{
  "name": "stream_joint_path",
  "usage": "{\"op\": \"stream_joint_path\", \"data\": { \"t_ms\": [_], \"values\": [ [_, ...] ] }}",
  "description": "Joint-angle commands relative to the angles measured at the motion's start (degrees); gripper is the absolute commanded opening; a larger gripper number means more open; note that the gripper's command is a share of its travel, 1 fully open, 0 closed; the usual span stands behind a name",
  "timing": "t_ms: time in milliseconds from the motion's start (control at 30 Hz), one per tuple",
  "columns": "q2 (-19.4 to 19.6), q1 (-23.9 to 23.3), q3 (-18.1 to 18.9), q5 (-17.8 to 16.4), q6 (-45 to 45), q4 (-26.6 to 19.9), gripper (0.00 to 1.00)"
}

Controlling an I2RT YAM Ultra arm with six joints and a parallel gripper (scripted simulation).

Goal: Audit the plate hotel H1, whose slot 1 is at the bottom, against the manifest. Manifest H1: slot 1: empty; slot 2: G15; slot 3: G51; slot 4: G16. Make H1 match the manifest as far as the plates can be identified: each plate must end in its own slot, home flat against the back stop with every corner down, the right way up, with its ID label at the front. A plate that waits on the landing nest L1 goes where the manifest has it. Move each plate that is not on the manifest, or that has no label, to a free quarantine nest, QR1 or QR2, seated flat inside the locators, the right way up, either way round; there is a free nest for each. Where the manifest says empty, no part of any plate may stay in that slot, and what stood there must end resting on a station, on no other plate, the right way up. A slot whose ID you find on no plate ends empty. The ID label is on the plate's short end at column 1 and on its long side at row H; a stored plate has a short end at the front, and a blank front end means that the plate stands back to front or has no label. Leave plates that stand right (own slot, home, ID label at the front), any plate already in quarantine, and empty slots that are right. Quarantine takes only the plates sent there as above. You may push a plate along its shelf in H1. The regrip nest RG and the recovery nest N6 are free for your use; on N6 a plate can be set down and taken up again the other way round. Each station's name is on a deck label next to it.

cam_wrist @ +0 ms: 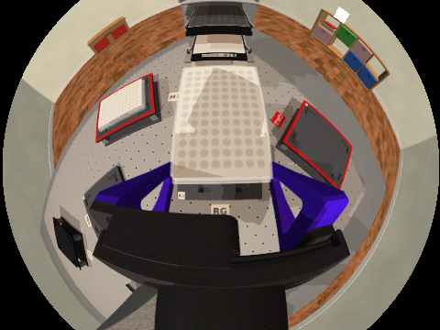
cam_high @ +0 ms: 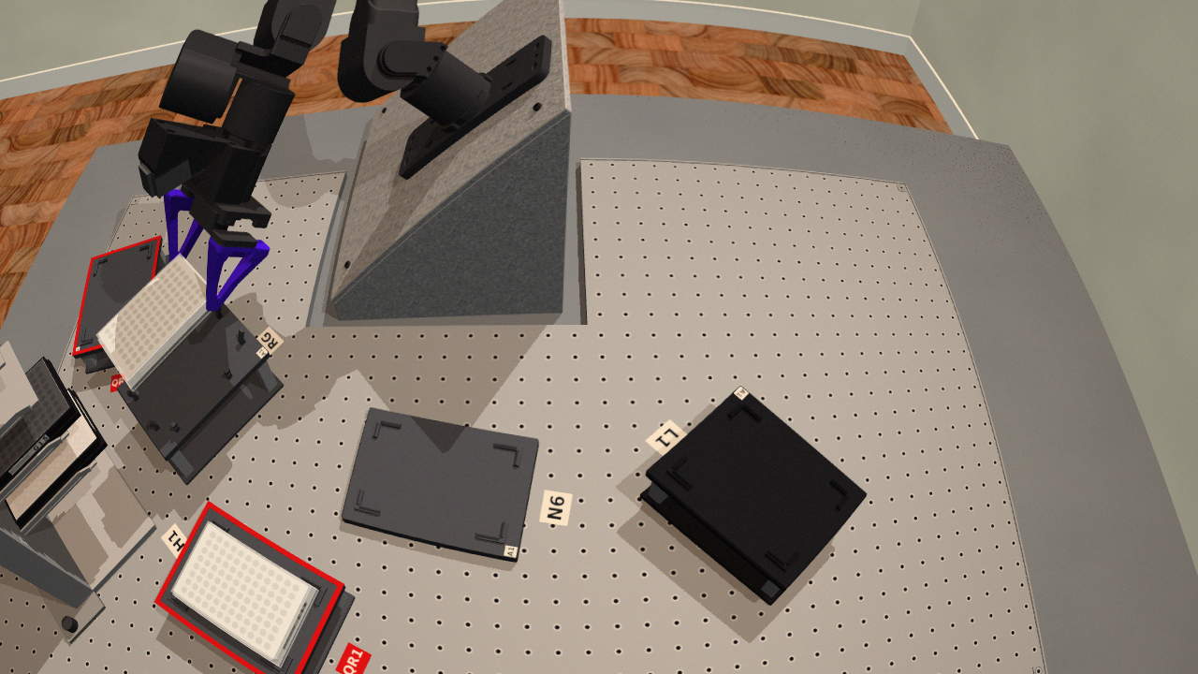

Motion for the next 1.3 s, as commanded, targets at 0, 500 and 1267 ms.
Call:
{"op": "stream_joint_path", "data": {
  "t_ms": [0, 500, 1267],
  "values": [
    [0.14, -0.18, 0.09, -1.26, -0.19, 1.18, 0.86],
    [1.92, -2.03, -0.88, -3.08, -0.58, 4.07, 0.86],
    [5.36, -4.84, -2.36, -5.84, -1.17, 9.17, 0.86]
  ]
}}
